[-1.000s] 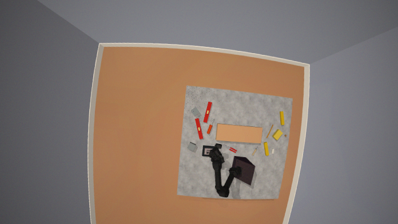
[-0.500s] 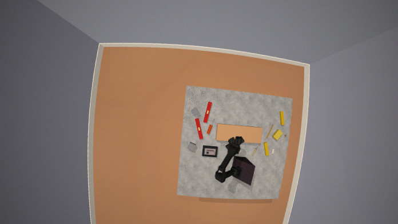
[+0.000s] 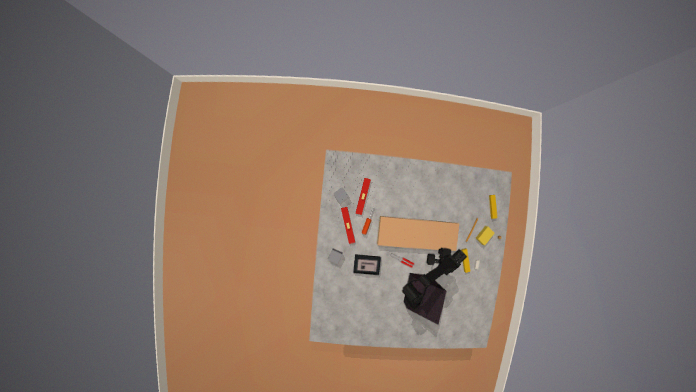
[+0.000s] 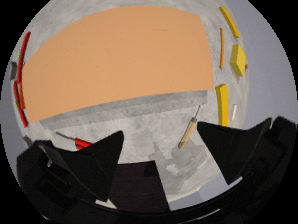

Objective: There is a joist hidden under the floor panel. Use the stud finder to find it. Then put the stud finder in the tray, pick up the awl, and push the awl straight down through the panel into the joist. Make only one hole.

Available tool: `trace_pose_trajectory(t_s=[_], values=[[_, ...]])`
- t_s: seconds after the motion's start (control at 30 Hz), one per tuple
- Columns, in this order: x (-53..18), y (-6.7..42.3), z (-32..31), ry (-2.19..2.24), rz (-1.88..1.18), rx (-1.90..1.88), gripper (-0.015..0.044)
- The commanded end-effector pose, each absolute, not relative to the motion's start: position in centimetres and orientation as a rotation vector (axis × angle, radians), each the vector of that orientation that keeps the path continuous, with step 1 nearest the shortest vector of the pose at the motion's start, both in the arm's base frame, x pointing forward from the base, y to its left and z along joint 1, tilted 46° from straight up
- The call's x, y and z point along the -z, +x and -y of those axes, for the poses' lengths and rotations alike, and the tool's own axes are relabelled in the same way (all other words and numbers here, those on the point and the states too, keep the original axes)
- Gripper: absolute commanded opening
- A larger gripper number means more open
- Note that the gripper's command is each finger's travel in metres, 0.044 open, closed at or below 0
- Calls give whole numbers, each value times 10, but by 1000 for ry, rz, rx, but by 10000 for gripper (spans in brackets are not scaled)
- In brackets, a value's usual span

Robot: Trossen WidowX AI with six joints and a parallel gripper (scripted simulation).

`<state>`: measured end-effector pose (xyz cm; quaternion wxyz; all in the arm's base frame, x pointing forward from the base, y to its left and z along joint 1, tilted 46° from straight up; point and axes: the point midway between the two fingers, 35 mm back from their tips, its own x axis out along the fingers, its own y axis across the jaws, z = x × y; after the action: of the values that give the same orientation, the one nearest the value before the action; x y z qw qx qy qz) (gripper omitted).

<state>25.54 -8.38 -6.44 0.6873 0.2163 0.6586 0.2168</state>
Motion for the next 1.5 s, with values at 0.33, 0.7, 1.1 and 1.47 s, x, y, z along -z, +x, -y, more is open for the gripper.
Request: trace_pose_trajectory(t_s=[0.33,0.7,1.1,1.47], values=[[151,164,117,948,-1624,-324,440],[153,155,118,947,-1624,-323,440],[163,154,110,947,-1624,-323,440],[175,156,98,948,-1624,-323,440]])
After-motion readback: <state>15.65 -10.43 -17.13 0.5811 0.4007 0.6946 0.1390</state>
